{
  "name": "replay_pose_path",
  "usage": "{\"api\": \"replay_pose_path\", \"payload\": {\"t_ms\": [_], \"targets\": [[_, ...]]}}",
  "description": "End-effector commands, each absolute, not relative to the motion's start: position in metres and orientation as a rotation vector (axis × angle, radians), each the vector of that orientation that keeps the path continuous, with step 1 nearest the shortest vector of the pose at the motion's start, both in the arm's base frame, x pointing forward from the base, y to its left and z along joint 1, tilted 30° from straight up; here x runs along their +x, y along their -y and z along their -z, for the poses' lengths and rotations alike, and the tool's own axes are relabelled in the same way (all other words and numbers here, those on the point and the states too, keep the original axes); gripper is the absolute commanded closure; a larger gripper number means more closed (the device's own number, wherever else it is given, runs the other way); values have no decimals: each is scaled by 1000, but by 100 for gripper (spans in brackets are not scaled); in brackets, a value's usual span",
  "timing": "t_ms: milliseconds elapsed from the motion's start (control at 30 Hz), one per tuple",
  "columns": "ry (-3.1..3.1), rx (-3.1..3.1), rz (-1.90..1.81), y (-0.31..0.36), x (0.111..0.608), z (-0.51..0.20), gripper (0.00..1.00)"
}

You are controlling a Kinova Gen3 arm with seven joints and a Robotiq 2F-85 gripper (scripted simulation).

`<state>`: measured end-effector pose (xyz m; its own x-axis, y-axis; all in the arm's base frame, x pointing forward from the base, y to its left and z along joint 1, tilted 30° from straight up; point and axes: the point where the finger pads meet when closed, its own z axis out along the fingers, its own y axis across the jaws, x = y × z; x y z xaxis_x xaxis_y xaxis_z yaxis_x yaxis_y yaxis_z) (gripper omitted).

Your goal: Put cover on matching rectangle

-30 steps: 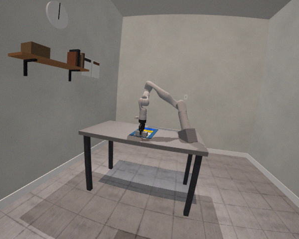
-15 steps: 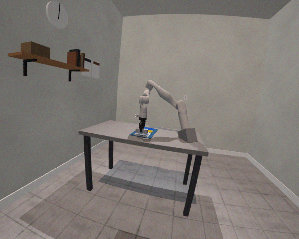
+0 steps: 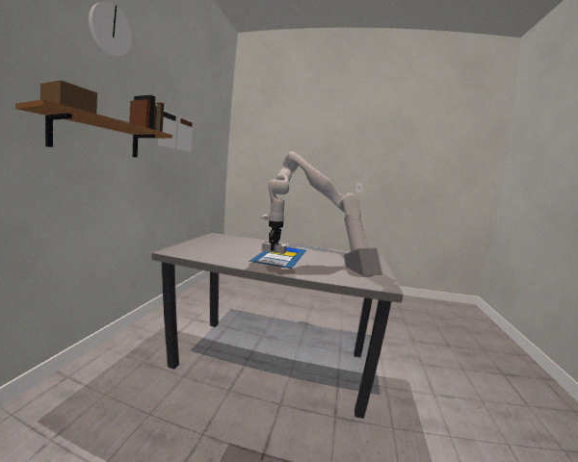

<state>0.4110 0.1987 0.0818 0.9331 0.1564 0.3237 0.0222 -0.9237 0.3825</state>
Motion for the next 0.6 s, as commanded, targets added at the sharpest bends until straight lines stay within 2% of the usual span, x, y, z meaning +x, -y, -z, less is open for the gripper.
{"api": "replay_pose_path", "payload": {"t_ms": [0,567], "targets": [[-131,2712,-499,-200,410,-84,100],[-131,2712,-499,-201,410,-86,100]]}}
